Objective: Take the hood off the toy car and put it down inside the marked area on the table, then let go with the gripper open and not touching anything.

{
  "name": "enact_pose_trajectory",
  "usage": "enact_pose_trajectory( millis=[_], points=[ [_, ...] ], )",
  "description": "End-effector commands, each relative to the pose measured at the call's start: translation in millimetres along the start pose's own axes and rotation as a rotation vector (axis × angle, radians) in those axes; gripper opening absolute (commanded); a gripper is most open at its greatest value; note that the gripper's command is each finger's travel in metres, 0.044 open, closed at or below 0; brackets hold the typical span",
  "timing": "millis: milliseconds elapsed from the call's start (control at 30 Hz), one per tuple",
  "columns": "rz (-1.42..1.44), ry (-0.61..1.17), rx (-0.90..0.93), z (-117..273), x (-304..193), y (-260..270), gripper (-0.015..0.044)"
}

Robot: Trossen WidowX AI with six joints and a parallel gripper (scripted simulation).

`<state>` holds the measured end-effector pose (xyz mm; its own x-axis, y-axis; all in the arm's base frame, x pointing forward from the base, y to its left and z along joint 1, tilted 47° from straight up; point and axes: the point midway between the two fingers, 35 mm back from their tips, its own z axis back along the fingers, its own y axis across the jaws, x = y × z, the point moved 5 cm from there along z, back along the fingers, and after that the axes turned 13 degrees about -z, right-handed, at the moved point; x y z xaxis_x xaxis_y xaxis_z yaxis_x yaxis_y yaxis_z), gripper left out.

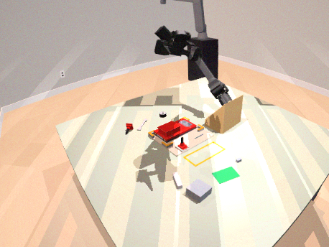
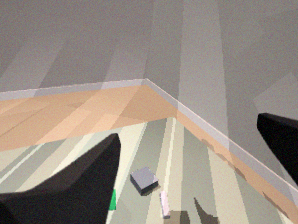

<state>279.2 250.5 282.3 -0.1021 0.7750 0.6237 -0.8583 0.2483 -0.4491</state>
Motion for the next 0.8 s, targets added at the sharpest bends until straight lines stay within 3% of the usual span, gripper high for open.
enact_pose_trajectory(
  millis=[0,300,567,767],
  points=[
    [-0.207,0.198,-0.049,-13,-40,-9,0.0440],
    [-0.716,0.755,-0.343,-11,-156,-29,0.0440],
    [-0.991,1.217,-0.796,26,-247,-40,0.0440],
    [-1.010,1.290,-0.894,34,-262,-42,0.0440]
  ],
)
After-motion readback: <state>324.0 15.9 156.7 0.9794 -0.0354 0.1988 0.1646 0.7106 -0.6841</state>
